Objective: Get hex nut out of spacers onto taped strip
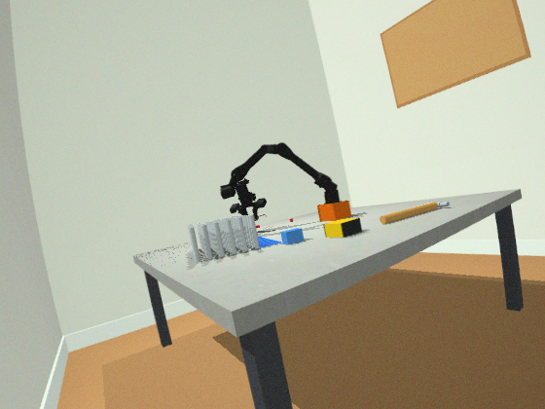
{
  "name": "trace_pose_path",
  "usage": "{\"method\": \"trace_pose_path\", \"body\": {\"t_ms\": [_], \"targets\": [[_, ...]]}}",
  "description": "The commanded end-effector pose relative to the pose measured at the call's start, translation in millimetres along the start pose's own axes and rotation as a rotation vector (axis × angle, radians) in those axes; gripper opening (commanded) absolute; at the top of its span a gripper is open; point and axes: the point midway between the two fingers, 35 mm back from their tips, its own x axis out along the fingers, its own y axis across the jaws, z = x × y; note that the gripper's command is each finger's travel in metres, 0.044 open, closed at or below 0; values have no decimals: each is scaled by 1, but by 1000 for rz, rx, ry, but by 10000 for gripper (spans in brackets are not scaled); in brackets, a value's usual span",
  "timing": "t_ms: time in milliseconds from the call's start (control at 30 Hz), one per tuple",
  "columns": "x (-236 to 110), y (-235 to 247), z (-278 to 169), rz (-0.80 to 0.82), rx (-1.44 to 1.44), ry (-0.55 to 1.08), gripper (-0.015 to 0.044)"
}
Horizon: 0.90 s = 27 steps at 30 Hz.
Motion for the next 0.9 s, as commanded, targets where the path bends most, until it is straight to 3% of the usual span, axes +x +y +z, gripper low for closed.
{"method": "trace_pose_path", "body": {"t_ms": [0, 867], "targets": [[4, 0, 0, 2, 0, -9, 0], [27, -3, -9, 2, 0, -9, 0]]}}
